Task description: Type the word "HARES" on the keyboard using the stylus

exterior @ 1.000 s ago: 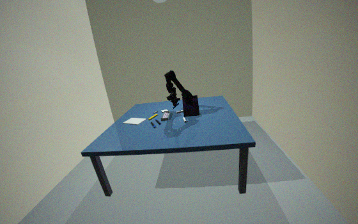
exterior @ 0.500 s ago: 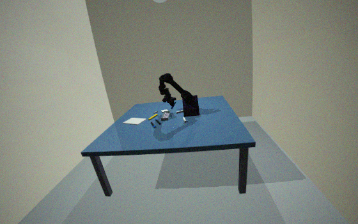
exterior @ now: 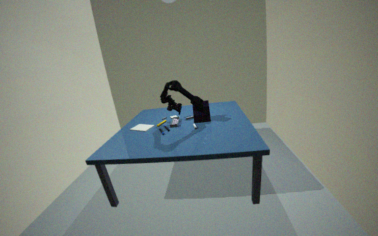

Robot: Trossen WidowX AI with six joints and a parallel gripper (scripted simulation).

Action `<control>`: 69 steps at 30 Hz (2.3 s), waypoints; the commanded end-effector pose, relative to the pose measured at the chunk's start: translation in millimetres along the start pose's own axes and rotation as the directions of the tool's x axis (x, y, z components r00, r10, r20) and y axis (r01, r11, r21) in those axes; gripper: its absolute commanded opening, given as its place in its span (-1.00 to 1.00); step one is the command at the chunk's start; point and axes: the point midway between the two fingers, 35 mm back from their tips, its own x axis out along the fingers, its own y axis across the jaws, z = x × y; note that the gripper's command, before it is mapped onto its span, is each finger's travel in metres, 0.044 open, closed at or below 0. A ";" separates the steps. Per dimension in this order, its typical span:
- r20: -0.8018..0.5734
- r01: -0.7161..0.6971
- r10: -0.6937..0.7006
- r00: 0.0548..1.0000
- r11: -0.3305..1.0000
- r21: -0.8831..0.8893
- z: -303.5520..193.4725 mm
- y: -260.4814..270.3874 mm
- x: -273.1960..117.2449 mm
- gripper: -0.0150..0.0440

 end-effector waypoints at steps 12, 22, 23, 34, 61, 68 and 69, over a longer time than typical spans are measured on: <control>-0.300 0.120 -0.136 0.944 0.990 -0.071 48.1 26.5 -37.2 -0.49; -0.440 0.219 -0.263 0.859 0.964 -0.149 80.9 54.0 -59.1 -0.49; -0.451 0.230 -0.277 0.849 0.960 -0.158 84.2 57.1 -61.2 -0.49; -0.501 0.288 -0.357 0.788 0.934 -0.212 101.7 76.0 -72.4 -0.49; -0.502 0.287 -0.356 0.788 0.934 -0.212 117.4 71.3 -41.2 -0.49; -0.501 0.288 -0.357 0.789 0.934 -0.212 121.0 69.2 -41.8 -0.22; -0.501 0.288 -0.357 0.789 0.934 -0.212 121.0 69.2 -41.8 -0.22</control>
